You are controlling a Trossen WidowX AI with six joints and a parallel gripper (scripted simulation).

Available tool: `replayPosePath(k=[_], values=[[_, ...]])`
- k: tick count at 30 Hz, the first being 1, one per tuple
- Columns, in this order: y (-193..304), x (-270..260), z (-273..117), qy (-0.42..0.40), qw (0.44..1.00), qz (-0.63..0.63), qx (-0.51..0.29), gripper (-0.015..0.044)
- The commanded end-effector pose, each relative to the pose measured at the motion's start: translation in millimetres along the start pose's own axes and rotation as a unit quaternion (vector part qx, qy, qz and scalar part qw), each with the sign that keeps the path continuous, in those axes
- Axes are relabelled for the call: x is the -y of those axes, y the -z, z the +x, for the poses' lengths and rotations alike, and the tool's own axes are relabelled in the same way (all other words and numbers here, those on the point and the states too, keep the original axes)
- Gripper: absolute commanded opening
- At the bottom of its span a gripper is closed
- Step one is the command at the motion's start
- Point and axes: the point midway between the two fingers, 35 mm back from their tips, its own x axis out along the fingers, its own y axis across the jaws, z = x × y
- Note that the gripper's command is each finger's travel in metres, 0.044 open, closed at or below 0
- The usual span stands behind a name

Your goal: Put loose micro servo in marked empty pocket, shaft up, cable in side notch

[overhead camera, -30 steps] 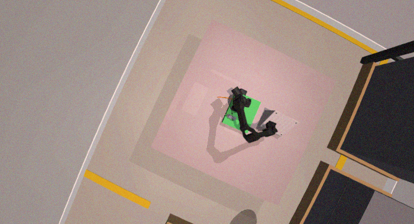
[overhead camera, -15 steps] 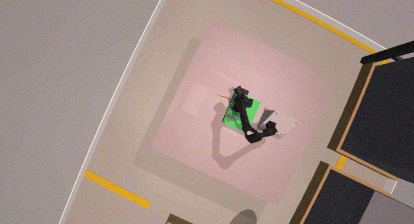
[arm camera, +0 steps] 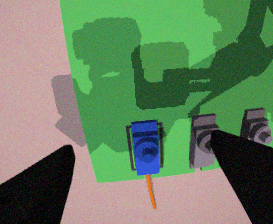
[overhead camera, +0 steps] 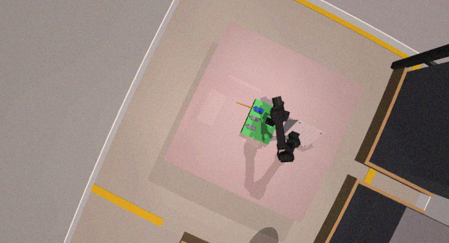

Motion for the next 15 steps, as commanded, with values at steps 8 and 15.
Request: replayPosePath(k=[8, 15], values=[[-17.7, 5.4, -7.6, 0.007, 1.0, -0.007, 0.012, 0.044], [-16.1, 6.1, -51.5, 0.005, 1.0, -0.006, 0.008, 0.044]])
